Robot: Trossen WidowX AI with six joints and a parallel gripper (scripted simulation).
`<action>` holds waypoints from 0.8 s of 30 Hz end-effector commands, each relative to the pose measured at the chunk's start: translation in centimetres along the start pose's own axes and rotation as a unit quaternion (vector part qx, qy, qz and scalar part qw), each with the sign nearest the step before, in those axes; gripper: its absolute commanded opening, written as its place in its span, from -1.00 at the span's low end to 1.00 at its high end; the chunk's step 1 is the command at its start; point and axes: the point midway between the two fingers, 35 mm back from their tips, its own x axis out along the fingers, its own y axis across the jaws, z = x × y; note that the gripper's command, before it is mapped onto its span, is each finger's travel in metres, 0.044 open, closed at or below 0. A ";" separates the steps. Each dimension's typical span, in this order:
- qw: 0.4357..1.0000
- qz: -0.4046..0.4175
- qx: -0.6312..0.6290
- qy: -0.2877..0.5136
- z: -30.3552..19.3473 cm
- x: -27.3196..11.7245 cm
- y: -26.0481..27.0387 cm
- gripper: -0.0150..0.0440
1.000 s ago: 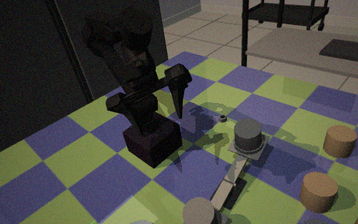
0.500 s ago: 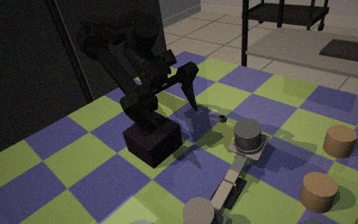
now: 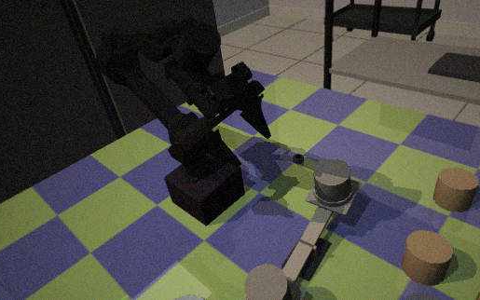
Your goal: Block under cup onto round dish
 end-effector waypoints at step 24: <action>0.939 -0.076 0.302 0.147 3.3 4.5 -4.6 1.00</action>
